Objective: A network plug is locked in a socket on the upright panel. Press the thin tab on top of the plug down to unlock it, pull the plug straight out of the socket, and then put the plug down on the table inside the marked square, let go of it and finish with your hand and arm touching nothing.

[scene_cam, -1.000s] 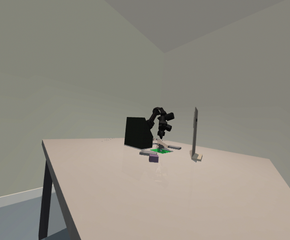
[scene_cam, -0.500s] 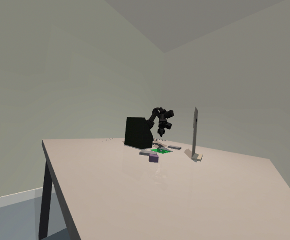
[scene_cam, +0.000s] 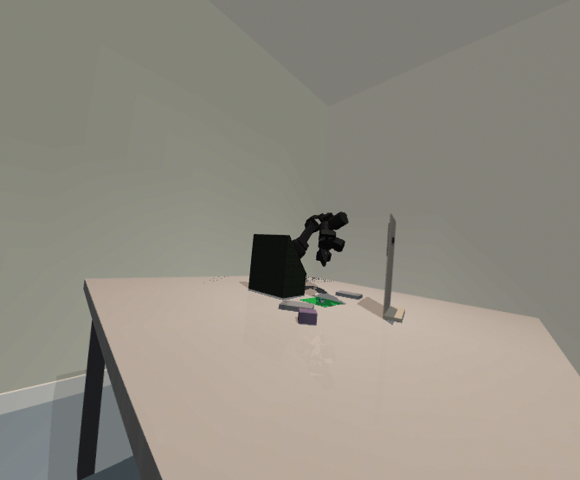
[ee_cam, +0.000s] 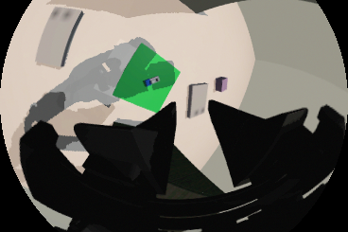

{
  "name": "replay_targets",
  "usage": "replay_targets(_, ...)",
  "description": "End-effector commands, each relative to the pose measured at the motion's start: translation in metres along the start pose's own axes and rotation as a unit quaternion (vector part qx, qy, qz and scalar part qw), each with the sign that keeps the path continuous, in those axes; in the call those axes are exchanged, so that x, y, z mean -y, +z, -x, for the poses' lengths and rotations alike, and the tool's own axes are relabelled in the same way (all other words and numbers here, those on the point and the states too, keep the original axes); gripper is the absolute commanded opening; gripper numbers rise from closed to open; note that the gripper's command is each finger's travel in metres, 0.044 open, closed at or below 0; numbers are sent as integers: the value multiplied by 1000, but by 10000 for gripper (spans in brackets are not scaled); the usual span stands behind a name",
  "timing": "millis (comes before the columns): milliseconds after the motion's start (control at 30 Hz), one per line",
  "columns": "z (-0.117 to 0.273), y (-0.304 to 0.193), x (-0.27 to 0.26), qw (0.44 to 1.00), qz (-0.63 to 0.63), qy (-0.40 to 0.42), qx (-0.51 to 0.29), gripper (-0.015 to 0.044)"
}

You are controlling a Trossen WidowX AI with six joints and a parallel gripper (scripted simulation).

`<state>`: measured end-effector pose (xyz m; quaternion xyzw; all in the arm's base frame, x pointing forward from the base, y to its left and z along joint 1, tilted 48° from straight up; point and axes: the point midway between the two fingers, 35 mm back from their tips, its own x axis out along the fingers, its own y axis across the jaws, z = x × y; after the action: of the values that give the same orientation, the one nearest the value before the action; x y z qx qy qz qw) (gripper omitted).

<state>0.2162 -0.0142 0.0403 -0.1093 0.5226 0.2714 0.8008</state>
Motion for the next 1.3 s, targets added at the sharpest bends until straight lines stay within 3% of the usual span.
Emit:
replay_targets(0, 10, 1, 9, 1000, -1, 2, -1, 156)
replay_targets(700, 70, -3, 45, 1000, 1, 0, 5, 156)
replay_targets(1067, 70, -3, 45, 1000, 1, 0, 5, 440)
replay_targets(1267, 70, -3, 45, 1000, 1, 0, 5, 440)
